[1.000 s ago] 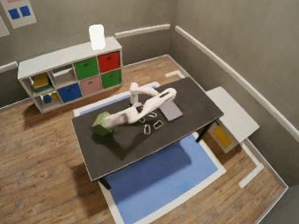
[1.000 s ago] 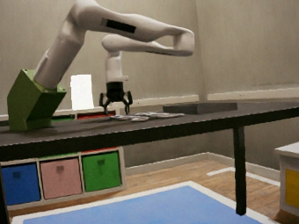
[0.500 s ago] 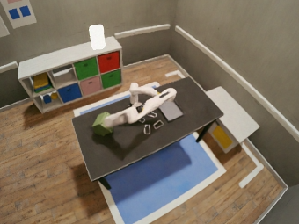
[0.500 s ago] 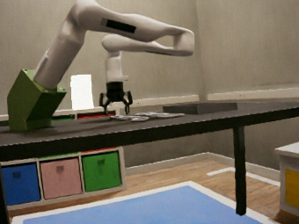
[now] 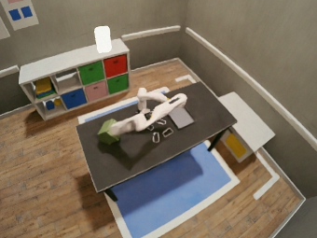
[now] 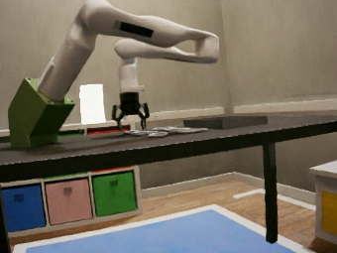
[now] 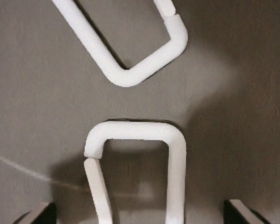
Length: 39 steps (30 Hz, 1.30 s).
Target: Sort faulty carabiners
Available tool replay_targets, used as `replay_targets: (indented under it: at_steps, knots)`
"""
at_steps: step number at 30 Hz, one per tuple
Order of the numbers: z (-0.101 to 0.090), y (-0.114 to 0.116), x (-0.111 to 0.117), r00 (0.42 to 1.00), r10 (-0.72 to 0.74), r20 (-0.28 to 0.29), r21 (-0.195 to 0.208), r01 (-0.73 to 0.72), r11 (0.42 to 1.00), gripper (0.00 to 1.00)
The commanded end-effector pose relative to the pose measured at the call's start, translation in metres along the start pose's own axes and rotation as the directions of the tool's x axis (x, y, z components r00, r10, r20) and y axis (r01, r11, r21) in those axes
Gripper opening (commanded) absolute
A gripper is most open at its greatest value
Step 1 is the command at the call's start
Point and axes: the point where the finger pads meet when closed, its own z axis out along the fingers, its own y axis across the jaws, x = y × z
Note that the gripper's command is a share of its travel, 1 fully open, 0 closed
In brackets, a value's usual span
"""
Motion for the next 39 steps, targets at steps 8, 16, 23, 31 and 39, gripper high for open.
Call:
replay_targets:
  at_steps: [8,16,23,31,39]
  knots:
    - [-0.074,-0.001,0.001,1.000,-0.002,-0.007,0.001,0.002,1.000,1.00]
    - [-0.083,-0.001,0.001,1.000,-0.002,-0.007,0.001,0.002,1.000,1.00]
    - [-0.079,0.003,0.001,1.000,-0.010,-0.005,-0.012,0.010,1.000,1.00]
    - [-0.079,0.003,0.001,1.000,-0.010,-0.005,-0.012,0.010,1.000,1.00]
    - [-0.079,0.003,0.001,1.000,-0.010,-0.005,-0.012,0.010,1.000,1.00]
